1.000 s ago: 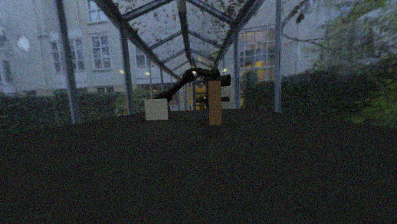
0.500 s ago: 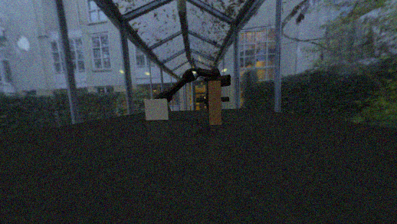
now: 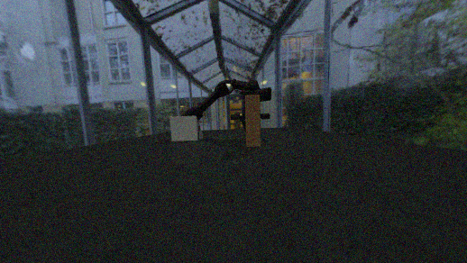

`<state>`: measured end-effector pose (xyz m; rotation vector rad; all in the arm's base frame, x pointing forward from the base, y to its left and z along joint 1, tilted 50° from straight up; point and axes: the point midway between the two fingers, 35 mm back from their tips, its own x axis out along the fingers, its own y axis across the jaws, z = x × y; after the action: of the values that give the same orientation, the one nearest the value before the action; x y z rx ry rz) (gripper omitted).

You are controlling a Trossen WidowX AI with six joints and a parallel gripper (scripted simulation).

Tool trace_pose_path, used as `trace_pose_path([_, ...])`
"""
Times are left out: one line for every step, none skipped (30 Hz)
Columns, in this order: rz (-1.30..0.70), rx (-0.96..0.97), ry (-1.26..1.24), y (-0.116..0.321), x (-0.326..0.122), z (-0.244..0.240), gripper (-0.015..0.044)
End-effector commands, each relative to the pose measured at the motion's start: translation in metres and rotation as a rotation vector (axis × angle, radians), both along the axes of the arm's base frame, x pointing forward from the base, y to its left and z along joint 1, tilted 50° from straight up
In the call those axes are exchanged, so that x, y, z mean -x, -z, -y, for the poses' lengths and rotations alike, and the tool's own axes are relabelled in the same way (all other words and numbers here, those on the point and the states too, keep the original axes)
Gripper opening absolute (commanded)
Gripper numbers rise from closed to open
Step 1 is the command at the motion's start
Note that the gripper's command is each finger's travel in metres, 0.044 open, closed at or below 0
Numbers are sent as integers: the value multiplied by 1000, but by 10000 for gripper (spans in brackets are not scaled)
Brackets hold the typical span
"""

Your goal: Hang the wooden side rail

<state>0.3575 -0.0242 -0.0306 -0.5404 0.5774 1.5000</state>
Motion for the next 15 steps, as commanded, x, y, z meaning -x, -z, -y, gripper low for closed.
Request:
trace_pose_path([0,0,14,-2,0,5,0])
trace_pose_path([0,0,14,-2,0,5,0])
trace_pose_path([0,0,14,-2,0,5,0])
trace_pose_path([0,0,14,-2,0,6,0])
trace_pose_path([0,0,14,-2,0,6,0])
trace_pose_path([0,0,14,-2,0,6,0])
trace_pose_path([0,0,14,-2,0,6,0])
trace_pose_path([0,0,14,-3,0,6,0])
trace_pose_path([0,0,14,-3,0,6,0])
trace_pose_path([0,0,14,-3,0,6,0])
trace_pose_path([0,0,14,-3,0,6,0])
trace_pose_path([0,0,14,-3,0,7,0])
trace_pose_path([0,0,14,-3,0,7,0])
trace_pose_path([0,0,14,-3,0,7,0])
trace_pose_path([0,0,14,-3,0,7,0])
